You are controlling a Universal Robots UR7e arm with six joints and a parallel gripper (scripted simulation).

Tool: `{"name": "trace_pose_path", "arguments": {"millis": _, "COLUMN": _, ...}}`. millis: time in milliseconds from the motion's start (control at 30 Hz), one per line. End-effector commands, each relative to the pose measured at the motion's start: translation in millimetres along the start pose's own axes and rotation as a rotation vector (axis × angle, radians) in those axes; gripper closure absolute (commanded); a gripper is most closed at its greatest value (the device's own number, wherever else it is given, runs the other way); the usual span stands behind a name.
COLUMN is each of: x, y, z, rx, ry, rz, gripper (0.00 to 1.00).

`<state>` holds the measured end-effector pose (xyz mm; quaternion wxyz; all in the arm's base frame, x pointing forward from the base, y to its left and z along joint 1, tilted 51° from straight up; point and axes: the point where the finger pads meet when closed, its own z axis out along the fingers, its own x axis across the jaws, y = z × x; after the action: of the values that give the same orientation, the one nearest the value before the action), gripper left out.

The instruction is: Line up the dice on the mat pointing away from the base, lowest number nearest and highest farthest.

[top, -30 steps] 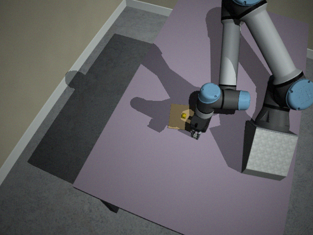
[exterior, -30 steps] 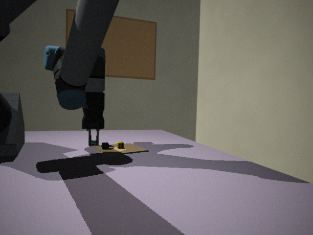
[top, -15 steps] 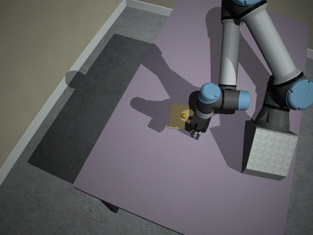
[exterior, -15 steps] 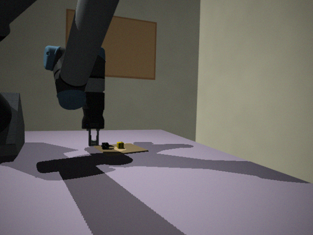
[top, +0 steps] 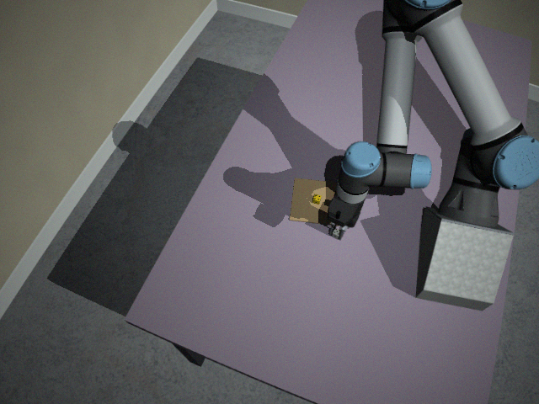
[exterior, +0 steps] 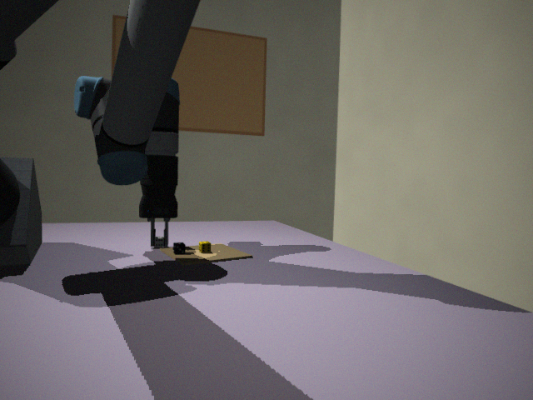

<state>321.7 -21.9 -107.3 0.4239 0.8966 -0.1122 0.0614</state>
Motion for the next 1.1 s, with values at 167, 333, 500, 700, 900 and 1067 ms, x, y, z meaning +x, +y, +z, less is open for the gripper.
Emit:
{"name": "trace_pose_path", "arguments": {"millis": 167, "x": 0, "y": 0, "z": -11.0, "rx": 0.001, "ry": 0.001, "rz": 0.000, "gripper": 0.60}}
{"name": "trace_pose_path", "arguments": {"millis": 333, "x": 0, "y": 0, "z": -23.2, "rx": 0.001, "ry": 0.001, "rz": 0.000, "gripper": 0.60}}
{"name": "trace_pose_path", "arguments": {"millis": 500, "x": 0, "y": 0, "z": -38.4, "rx": 0.001, "ry": 0.001, "rz": 0.000, "gripper": 0.60}}
{"name": "trace_pose_path", "arguments": {"millis": 700, "x": 0, "y": 0, "z": -51.5, "rx": 0.001, "ry": 0.001, "rz": 0.000, "gripper": 0.60}}
{"name": "trace_pose_path", "arguments": {"millis": 900, "x": 0, "y": 0, "z": -70.6, "rx": 0.001, "ry": 0.001, "rz": 0.000, "gripper": 0.60}}
{"name": "trace_pose_path", "arguments": {"millis": 1067, "x": 0, "y": 0, "z": -83.8, "rx": 0.001, "ry": 0.001, "rz": 0.000, "gripper": 0.60}}
